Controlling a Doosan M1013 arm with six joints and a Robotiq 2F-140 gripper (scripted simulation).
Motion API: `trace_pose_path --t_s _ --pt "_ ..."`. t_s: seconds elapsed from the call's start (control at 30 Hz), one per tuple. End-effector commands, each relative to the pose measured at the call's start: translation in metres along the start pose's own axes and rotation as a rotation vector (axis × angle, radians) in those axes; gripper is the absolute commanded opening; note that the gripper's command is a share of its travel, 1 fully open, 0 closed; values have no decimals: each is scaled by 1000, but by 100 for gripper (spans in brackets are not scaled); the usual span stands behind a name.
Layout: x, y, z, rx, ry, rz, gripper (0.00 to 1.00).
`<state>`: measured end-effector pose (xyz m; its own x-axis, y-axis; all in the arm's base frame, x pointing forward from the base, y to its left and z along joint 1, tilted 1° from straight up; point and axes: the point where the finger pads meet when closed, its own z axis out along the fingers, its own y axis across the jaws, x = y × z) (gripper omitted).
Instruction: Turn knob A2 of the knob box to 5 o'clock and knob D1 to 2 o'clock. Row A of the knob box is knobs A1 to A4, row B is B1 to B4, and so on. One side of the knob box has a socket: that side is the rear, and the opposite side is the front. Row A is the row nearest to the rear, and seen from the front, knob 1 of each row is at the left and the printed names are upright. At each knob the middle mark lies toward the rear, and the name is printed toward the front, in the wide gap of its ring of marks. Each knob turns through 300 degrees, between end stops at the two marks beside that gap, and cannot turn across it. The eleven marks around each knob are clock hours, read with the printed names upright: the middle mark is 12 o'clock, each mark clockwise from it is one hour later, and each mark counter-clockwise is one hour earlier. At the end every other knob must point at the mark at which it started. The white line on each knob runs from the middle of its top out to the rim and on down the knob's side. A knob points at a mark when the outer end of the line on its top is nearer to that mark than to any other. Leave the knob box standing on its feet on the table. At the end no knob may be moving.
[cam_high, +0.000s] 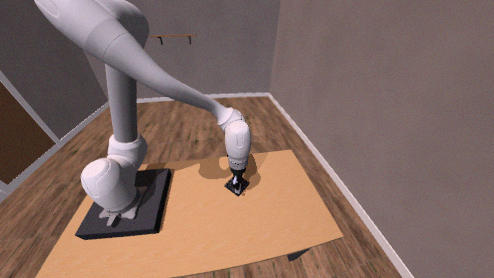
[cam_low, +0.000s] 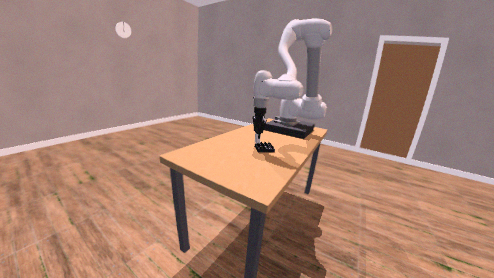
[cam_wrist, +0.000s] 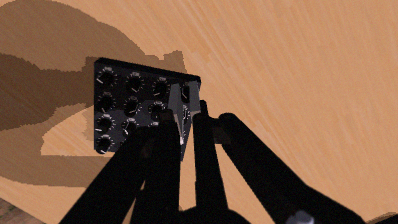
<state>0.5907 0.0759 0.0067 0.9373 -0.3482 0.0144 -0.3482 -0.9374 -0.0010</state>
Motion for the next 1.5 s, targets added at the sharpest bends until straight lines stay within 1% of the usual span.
trace_pose_path --t_s 0.0,0.37,0.43,0.93,1.0,1.47 --pt "0 0 0 4 -2 -91 5" --pt "0 0 0 4 -1 -376 5" --pt "0 0 0 4 -1 -376 5" --pt "0 0 0 4 0 -767 5" --pt "0 0 0 4 0 -767 5" --pt "0 0 0 4 0 -1044 5"
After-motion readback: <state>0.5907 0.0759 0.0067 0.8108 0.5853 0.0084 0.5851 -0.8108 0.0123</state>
